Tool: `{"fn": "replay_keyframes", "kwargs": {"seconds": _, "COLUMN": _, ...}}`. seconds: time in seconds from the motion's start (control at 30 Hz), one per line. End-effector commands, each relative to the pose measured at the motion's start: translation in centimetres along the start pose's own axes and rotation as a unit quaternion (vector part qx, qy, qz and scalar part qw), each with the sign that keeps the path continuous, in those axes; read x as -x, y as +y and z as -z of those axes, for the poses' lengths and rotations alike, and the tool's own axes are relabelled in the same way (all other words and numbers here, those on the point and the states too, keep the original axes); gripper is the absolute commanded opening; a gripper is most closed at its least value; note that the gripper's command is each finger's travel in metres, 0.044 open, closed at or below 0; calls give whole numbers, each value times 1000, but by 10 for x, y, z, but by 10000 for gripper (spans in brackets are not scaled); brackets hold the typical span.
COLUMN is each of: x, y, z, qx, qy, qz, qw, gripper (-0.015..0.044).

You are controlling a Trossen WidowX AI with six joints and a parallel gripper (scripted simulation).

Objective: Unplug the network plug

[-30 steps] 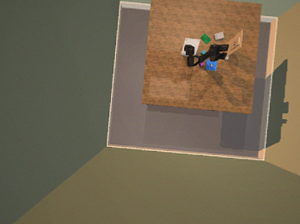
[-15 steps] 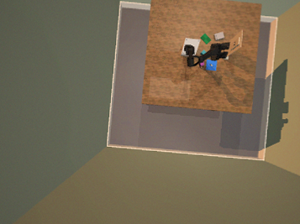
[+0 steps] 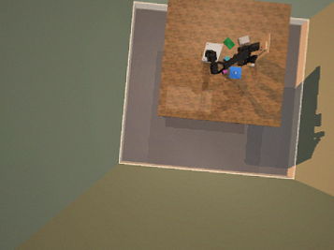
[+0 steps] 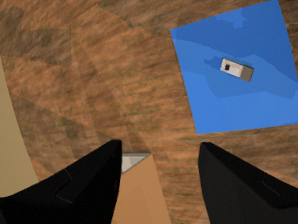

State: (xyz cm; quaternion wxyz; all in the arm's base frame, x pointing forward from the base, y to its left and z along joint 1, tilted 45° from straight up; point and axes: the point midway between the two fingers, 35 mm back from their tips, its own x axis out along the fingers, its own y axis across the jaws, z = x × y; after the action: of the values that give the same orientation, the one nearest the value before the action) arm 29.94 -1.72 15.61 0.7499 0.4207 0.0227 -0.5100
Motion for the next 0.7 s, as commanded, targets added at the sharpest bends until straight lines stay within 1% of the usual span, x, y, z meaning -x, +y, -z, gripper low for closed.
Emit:
{"fn": "replay_keyframes", "kwargs": {"seconds": 0.0, "x": 11, "y": 8, "z": -1, "qx": -3, "qy": -2, "qz": -1, "qw": 1000, "gripper": 156}}
{"fn": "replay_keyframes", "kwargs": {"seconds": 0.53, "x": 49, "y": 30, "z": -5, "qx": -2, "qy": -6, "qz": -9, "qw": 1000, "gripper": 156}}
{"fn": "replay_keyframes", "kwargs": {"seconds": 0.67, "x": 54, "y": 33, "z": -6, "qx": -2, "qy": -7, "qz": -10, "qw": 1000, "gripper": 156}}
